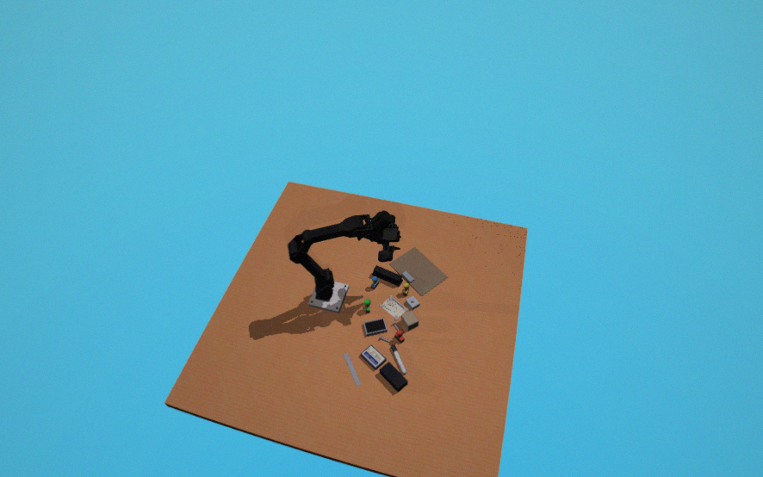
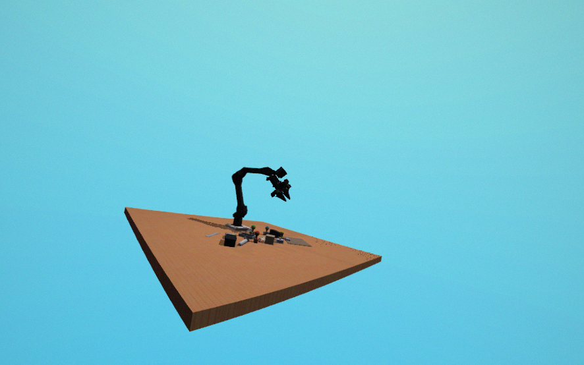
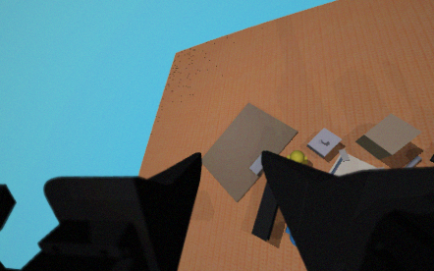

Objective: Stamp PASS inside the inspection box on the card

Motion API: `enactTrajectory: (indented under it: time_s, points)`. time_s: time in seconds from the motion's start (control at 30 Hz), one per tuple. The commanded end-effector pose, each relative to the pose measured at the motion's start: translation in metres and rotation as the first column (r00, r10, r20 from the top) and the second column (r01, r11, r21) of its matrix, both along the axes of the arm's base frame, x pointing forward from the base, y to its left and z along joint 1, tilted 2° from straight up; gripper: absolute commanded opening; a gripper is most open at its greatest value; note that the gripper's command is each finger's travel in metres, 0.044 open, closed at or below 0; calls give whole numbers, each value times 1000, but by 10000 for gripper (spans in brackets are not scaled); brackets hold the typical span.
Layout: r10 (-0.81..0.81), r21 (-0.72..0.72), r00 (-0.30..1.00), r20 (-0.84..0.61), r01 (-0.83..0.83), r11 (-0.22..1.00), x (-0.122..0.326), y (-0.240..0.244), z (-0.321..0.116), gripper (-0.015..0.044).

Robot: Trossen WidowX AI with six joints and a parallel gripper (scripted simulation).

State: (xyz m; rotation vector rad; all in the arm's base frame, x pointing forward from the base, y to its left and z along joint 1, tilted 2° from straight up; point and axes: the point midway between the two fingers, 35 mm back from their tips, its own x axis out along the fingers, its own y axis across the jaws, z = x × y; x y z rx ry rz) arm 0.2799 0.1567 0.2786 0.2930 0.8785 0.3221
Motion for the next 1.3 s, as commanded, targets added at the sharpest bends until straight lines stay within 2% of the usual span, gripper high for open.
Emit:
enactTrajectory:
  time_s: [0.0, 0.23, 0.4, 1.27]
  points:
    - [-57, -163, 991, -121, 37, 986, 1, -44, -49, 228]
    - [-162, -376, 907, -388, 5, 927, -32, -125, -125, 228]
    - [-197, -424, 799, -567, -78, 902, -70, -164, -159, 228]
    - [-198, -425, 795, -574, -82, 902, -71, -170, -189, 228]
